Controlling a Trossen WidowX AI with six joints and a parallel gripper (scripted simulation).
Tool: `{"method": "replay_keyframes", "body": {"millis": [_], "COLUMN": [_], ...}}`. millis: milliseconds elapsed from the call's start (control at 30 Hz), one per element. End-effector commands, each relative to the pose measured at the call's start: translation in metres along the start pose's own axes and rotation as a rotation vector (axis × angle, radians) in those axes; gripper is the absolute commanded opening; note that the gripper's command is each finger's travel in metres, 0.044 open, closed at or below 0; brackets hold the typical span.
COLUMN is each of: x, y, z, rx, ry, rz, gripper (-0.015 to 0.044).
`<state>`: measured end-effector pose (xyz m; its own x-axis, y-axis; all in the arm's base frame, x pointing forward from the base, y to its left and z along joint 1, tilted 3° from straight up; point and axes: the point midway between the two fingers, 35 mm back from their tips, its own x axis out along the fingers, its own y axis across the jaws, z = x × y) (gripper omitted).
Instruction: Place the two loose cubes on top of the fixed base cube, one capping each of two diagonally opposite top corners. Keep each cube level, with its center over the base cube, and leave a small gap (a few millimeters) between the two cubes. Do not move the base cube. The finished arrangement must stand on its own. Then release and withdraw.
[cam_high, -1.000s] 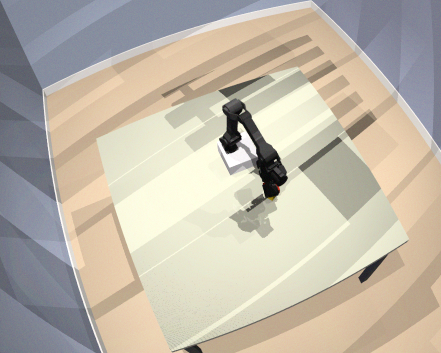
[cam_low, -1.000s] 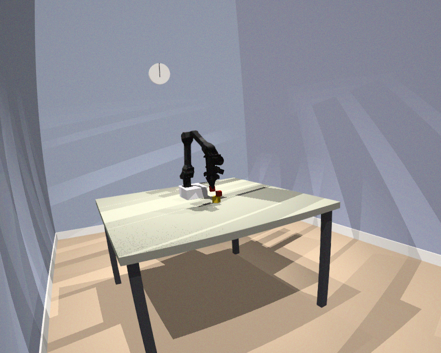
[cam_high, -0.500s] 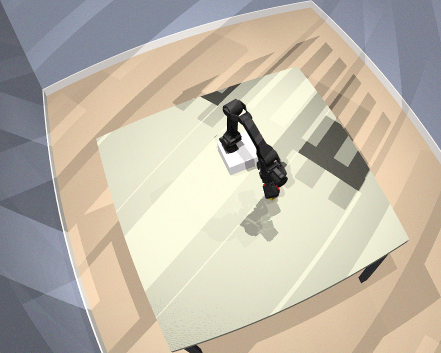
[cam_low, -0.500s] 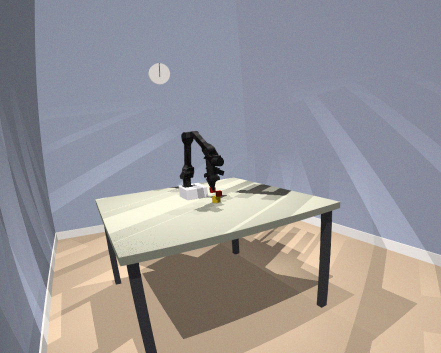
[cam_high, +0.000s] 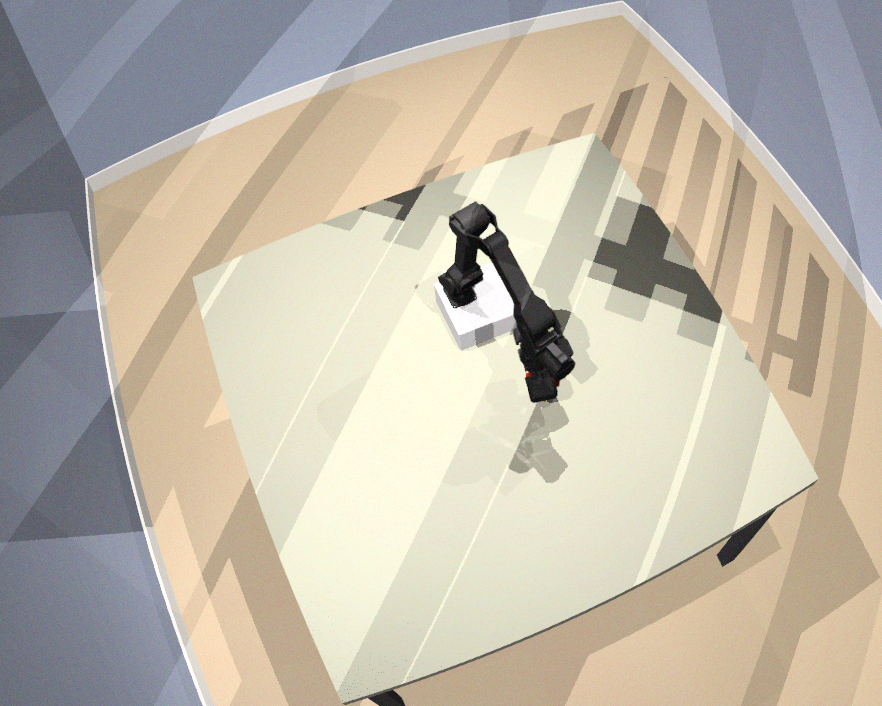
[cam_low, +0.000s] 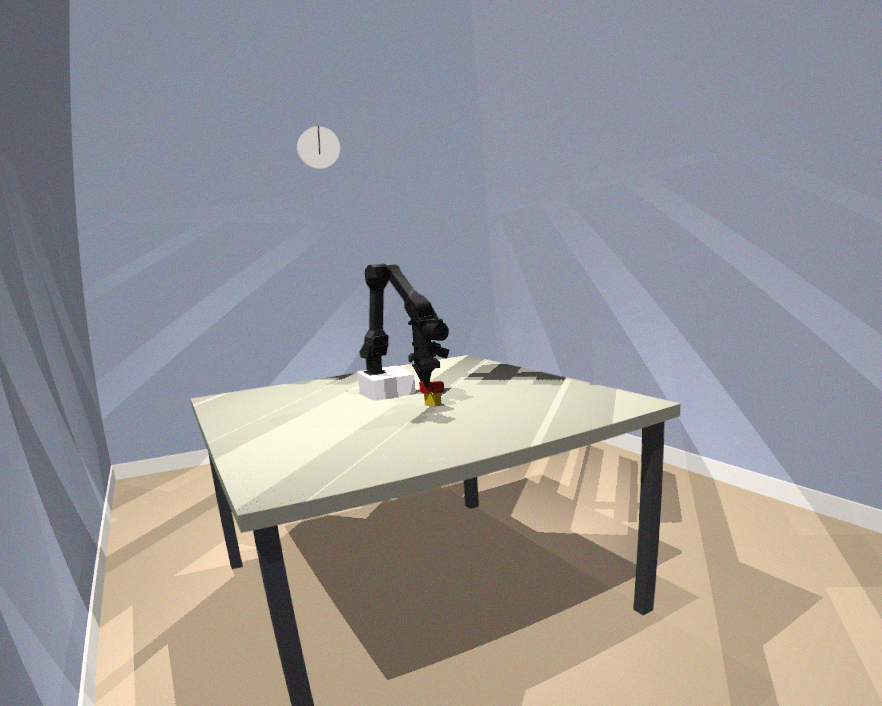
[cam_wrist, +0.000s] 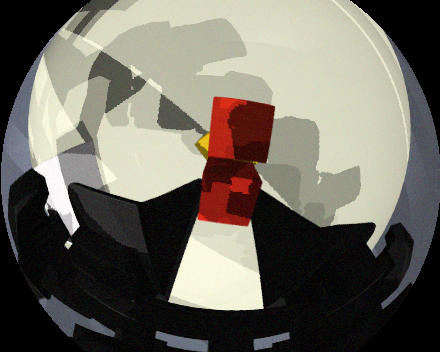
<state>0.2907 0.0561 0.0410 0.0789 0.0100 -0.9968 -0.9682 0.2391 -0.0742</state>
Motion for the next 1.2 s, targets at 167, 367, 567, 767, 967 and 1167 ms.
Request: {"method": "replay_keyframes", "body": {"millis": [167,367,567,767,967,1167], "x": [0.003,0.003,0.003,0.003,0.001,-0.010], "y": [0.001,0.001,0.001,0.001,0.001,0.001], "z": [-0.001,-0.001,-0.001,-0.001,-0.001,0.000], "rx": [-0.002,-0.002,-0.002,-0.002,-0.001,0.000], "ry": [0.005,0.005,0.005,0.005,0.004,0.001], "rz": [0.002,0.002,0.002,0.002,0.002,0.003], "gripper": [0.0105,0.0105,0.0105,0.0205,0.0205,0.0205]}}
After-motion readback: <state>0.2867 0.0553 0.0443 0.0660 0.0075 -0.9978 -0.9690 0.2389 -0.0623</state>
